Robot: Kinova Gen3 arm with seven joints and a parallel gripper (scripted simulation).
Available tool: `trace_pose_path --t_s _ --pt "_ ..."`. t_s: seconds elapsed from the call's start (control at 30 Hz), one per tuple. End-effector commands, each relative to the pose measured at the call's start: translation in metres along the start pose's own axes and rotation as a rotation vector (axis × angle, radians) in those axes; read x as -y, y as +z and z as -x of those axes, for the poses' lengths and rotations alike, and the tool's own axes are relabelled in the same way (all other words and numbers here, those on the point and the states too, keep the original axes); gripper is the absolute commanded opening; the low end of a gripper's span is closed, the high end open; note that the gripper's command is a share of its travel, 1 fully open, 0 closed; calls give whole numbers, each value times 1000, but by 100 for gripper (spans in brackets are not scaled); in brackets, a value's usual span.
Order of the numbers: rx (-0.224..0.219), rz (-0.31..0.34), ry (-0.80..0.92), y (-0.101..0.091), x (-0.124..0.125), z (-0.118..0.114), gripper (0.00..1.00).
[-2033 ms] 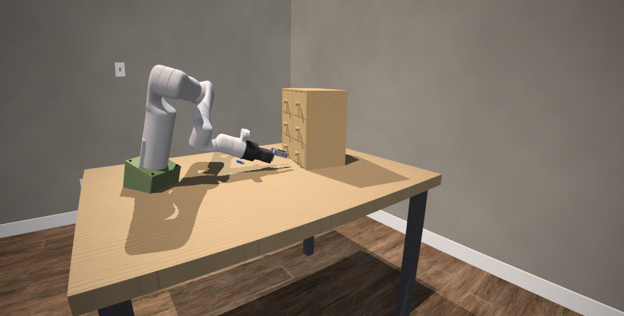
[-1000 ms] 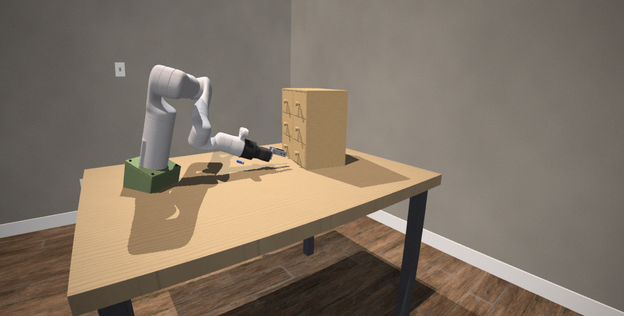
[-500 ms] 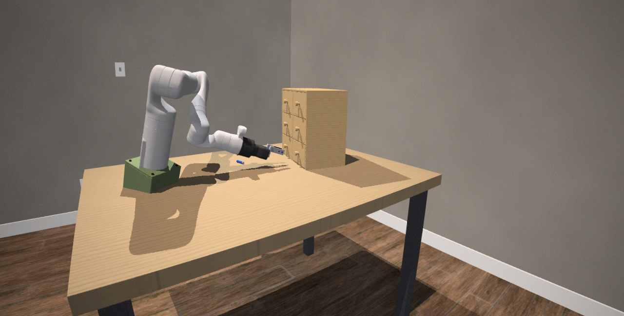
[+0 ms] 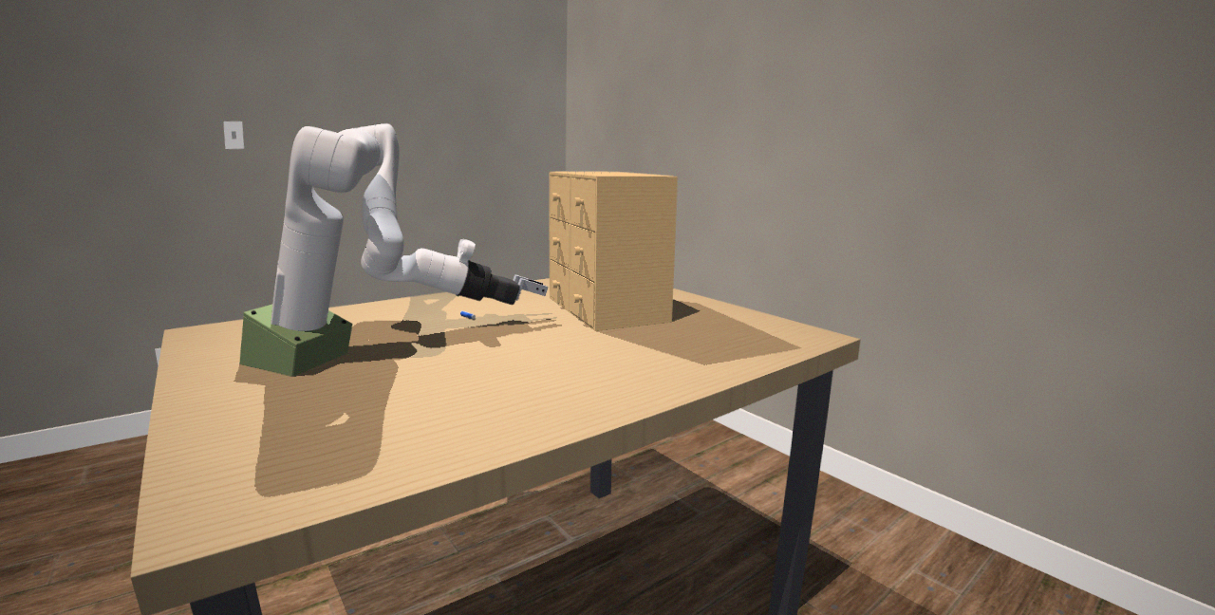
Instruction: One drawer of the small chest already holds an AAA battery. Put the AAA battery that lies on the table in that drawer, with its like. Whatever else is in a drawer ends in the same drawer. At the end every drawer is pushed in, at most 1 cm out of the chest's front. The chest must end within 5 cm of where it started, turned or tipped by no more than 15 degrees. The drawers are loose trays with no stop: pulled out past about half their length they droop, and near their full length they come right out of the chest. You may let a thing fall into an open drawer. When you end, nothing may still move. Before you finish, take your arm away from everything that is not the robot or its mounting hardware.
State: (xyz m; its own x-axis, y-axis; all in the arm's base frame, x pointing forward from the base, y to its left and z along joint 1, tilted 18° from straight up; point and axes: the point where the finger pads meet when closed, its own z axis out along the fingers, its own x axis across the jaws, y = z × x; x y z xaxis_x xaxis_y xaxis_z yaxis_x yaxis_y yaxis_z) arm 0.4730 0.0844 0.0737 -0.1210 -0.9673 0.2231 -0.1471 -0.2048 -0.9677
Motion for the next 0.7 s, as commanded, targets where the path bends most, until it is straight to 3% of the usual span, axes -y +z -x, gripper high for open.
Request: trace_pose_path --t_s 0.0,0.67 --pt "12 -4 14 -3 5 12 67" --pt "12 -4 14 -16 14 54 67"
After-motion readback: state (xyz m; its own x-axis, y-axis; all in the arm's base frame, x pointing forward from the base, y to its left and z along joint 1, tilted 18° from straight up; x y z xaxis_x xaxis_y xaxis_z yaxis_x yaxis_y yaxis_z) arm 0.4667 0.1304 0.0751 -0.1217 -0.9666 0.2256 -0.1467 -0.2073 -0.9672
